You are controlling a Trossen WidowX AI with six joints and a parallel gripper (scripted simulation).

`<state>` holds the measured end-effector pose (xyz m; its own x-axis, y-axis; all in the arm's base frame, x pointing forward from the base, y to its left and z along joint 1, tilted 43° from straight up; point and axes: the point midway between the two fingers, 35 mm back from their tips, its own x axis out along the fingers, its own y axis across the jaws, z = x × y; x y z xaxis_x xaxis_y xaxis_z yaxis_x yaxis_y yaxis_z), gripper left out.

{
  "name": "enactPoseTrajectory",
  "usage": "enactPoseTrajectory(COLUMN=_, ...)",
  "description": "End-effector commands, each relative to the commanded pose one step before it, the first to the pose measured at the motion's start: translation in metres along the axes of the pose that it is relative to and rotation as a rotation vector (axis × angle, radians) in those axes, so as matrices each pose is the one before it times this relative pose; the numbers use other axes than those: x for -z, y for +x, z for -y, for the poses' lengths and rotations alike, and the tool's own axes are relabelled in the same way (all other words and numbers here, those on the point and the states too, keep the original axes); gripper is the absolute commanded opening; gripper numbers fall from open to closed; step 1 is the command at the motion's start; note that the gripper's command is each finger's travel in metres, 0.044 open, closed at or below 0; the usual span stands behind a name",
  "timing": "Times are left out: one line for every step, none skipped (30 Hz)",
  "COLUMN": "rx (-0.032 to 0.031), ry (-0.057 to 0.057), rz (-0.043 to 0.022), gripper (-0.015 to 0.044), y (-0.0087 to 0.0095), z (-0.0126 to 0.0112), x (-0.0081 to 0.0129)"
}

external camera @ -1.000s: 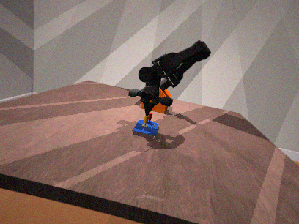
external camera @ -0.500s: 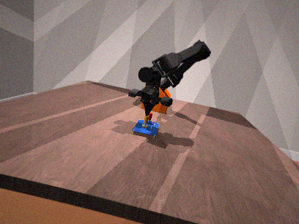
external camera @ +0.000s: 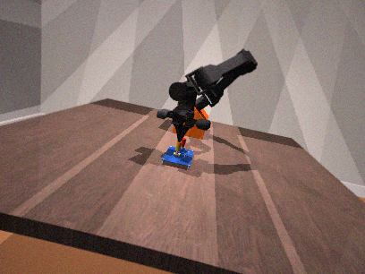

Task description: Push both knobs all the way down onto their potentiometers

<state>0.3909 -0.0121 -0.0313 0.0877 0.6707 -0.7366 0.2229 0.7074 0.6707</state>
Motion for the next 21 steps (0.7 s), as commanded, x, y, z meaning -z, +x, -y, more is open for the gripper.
enactPoseTrajectory(rx=0.00077, ry=-0.0134, rz=-0.00782, gripper=0.0, y=0.00999, z=-0.00232, x=-0.0008)
enactPoseTrajectory(rx=-0.00003, ry=0.0, rz=0.0, gripper=0.0, y=0.00055, z=0.0, x=0.0)
enactPoseTrajectory(rx=-0.00003, ry=0.0, rz=-0.00001, gripper=0.0, y=0.00062, z=-0.00001, x=0.0)
enactPoseTrajectory(rx=-0.00001, ry=0.0, rz=0.0, gripper=0.0, y=0.00024, z=0.0, x=0.0)
enactPoseTrajectory(rx=0.0, ry=0.0, rz=0.0, gripper=0.0, y=0.0, z=0.0, x=0.0)
enactPoseTrajectory(rx=0.0, ry=0.0, rz=0.0, gripper=0.0, y=0.0, z=0.0, x=0.0)
enactPoseTrajectory(rx=0.0, ry=0.0, rz=0.0, gripper=0.0, y=0.0, z=0.0, x=0.0)
enactPoseTrajectory(rx=0.0, ry=0.0, rz=0.0, gripper=0.0, y=0.0, z=0.0, x=0.0)
enactPoseTrajectory(rx=0.0, ry=0.0, rz=0.0, gripper=0.0, y=0.0, z=0.0, x=0.0)
enactPoseTrajectory(rx=0.0, ry=0.0, rz=0.0, gripper=0.0, y=0.0, z=0.0, x=0.0)
enactPoseTrajectory(rx=0.0, ry=0.0, rz=0.0, gripper=0.0, y=0.0, z=0.0, x=0.0)
enactPoseTrajectory(rx=0.0, ry=0.0, rz=0.0, gripper=0.0, y=0.0, z=0.0, x=0.0)
enactPoseTrajectory(rx=0.0, ry=0.0, rz=0.0, gripper=0.0, y=0.0, z=0.0, x=0.0)
enactPoseTrajectory(rx=0.0, ry=0.0, rz=0.0, gripper=0.0, y=0.0, z=0.0, x=0.0)
enactPoseTrajectory(rx=-0.00001, ry=0.0, rz=0.0, gripper=0.0, y=0.00025, z=0.0, x=0.0)
enactPoseTrajectory(rx=-0.00002, ry=0.0, rz=0.0, gripper=0.0, y=0.00038, z=0.0, x=0.0)
enactPoseTrajectory(rx=-0.00003, ry=0.0, rz=0.0, gripper=0.0, y=0.00055, z=0.0, x=0.0)
enactPoseTrajectory(rx=-0.00003, ry=0.0, rz=-0.00001, gripper=0.0, y=0.00061, z=-0.00001, x=0.0)
enactPoseTrajectory(rx=-0.00001, ry=0.0, rz=0.0, gripper=0.0, y=0.00024, z=0.0, x=0.0)
enactPoseTrajectory(rx=0.0, ry=0.0, rz=0.0, gripper=0.0, y=0.0, z=0.0, x=0.0)
enactPoseTrajectory(rx=0.0, ry=0.0, rz=0.0, gripper=0.0, y=0.0, z=0.0, x=0.0)
